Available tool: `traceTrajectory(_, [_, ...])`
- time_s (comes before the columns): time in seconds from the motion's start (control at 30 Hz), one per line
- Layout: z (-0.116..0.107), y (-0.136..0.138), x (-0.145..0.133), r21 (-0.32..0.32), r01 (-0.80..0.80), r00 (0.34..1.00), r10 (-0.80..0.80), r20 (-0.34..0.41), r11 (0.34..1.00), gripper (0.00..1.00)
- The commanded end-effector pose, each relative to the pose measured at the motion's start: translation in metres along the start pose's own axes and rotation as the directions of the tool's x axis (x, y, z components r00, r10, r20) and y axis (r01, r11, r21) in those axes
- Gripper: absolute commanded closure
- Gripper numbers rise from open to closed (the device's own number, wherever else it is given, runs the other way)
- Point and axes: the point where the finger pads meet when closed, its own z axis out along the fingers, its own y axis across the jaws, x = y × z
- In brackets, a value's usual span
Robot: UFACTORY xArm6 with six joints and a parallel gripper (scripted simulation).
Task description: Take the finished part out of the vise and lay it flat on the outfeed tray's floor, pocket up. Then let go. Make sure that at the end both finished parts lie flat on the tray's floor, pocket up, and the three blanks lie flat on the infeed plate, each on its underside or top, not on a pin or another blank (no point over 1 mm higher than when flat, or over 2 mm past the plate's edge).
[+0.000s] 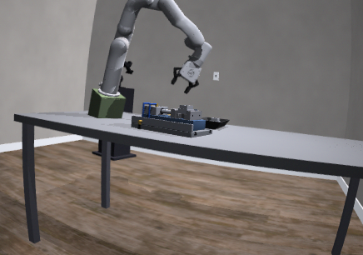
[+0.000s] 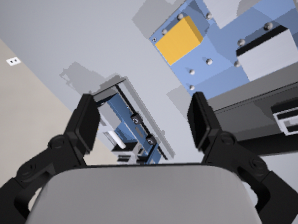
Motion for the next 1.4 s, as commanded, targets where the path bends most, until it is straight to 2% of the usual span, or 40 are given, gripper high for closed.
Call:
traceTrajectory(0.0, [-0.001, 0.008, -0.04, -0.075, -0.121, 0.992, 0.117, -0.056, 0.99, 0.0])
traceTrajectory(0.13, [-0.002, 0.007, -0.08, -0.133, -0.242, 0.968, 0.23, -0.101, 0.961, 0.0])
traceTrajectory(0.2, [-0.002, 0.007, -0.08, -0.133, -0.242, 0.968, 0.23, -0.101, 0.961, 0.0])
traceTrajectory(0.23, [-0.001, 0.003, -0.108, -0.167, -0.322, 0.944, 0.303, -0.129, 0.932, 0.0])
traceTrajectory(0.33, [-0.001, 0.0, -0.128, -0.19, -0.379, 0.923, 0.355, -0.149, 0.906, 0.0])
traceTrajectory(0.7, [0.002, -0.043, -0.238, -0.292, -0.65, 0.76, 0.603, -0.243, 0.701, 0.0])
traceTrajectory(0.77, [0.002, -0.043, -0.238, -0.292, -0.65, 0.76, 0.603, -0.243, 0.701, 0.0])
traceTrajectory(0.83, [0.004, -0.063, -0.27, -0.316, -0.715, 0.698, 0.665, -0.266, 0.624, 0.0])
traceTrajectory(1.03, [0.007, -0.096, -0.311, -0.345, -0.79, 0.604, 0.741, -0.294, 0.507, 0.0])
traceTrajectory(1.23, [0.007, -0.103, -0.319, -0.351, -0.803, 0.583, 0.755, -0.299, 0.481, 0.0])
traceTrajectory(1.27, [0.007, -0.103, -0.319, -0.351, -0.803, 0.583, 0.755, -0.299, 0.481, 1.0])
traceTrajectory(1.37, [0.007, -0.103, -0.319, -0.351, -0.803, 0.583, 0.755, -0.299, 0.481, 1.0])
